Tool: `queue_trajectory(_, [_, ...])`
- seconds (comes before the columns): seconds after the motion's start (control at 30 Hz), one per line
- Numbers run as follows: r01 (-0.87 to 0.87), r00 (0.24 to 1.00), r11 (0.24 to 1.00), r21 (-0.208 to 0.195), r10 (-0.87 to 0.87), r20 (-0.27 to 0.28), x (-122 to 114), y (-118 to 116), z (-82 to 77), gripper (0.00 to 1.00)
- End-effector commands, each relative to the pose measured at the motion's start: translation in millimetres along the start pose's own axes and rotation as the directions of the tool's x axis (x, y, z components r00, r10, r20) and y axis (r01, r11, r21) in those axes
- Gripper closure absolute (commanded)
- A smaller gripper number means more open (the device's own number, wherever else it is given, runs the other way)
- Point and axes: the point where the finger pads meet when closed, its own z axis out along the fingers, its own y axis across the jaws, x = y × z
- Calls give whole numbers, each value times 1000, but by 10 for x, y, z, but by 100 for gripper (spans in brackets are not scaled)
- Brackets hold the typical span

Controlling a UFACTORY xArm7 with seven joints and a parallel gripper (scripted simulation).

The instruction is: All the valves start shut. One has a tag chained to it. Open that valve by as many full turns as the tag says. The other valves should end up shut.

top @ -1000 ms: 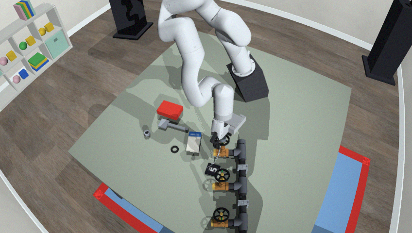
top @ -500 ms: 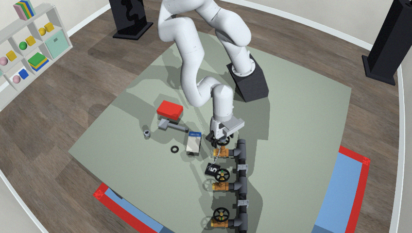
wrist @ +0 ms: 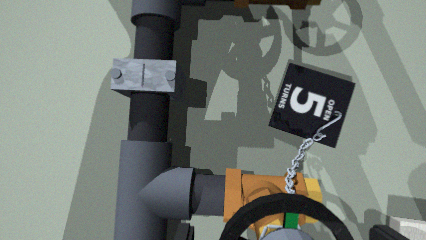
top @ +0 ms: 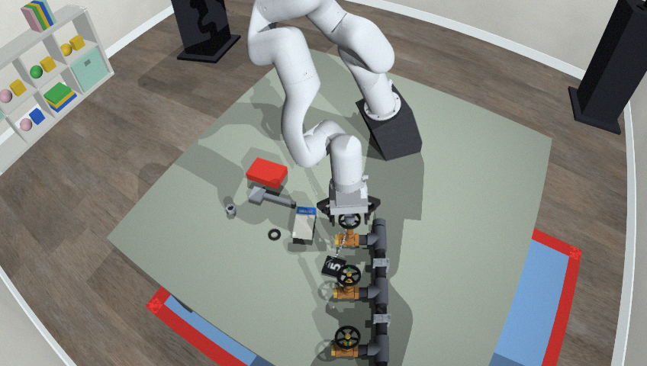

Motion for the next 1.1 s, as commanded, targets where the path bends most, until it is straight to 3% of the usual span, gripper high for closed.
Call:
queue_trajectory(0.0, [-274,961,962,-9,274,-27,11,-1,-6,0])
queue_trajectory(0.17, [-398,917,917,2,398,-21,11,-1,-6,0])
queue_trajectory(0.2, [-513,858,859,8,513,-17,11,-1,-6,0])
queue_trajectory(0.4, [-706,708,707,22,707,2,11,-1,-6,0])
queue_trajectory(0.67, [-907,421,420,28,907,29,11,-1,-6,0])
queue_trajectory(0.73, [-907,421,420,28,907,29,11,-1,-6,0])
queue_trajectory(0.77, [-953,302,301,27,953,34,11,-1,-6,0])
queue_trajectory(1.07, [-998,-61,-62,20,997,41,11,-1,-6,0])
